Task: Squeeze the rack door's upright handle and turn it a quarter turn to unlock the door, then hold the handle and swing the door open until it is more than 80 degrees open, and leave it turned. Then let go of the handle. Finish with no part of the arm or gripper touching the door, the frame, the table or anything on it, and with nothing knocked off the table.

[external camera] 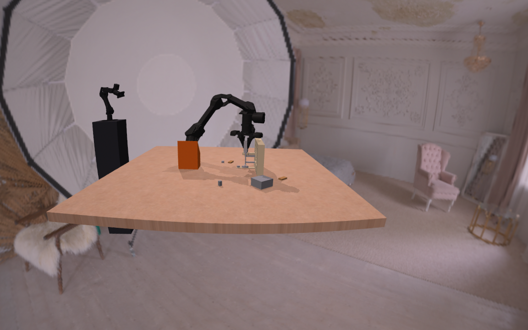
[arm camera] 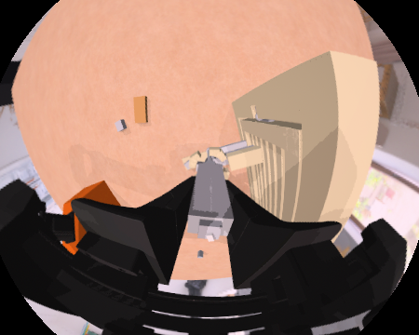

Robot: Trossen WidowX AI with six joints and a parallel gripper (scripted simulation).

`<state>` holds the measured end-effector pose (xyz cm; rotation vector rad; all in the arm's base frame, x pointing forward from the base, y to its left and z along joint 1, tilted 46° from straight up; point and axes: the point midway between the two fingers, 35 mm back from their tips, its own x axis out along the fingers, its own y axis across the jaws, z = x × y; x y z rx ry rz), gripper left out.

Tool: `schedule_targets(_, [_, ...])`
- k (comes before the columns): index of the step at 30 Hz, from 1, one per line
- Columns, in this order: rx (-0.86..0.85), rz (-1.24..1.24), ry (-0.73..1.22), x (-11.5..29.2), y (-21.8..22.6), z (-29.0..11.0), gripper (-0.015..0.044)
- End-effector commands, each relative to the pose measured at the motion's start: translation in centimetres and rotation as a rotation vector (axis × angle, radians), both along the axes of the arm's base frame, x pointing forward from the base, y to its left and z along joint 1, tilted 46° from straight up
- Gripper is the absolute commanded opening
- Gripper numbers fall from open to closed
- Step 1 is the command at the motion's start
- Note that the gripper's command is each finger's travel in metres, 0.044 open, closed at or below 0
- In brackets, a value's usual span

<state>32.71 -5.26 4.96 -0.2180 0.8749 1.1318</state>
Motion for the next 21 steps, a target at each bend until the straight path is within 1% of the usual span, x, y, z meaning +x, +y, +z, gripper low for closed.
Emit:
schedule_targets(1, [-0.031, 0.149, -0.147, 0.03, 0.04, -0.01, 0.0013])
schedule_targets(12, [-0.108, 0.524, -0.518, 0.02, 0.04, -0.01, 0.0013])
schedule_targets(21, [-0.112, 0.546, -0.541, 0.02, 0.04, -0.01, 0.0013])
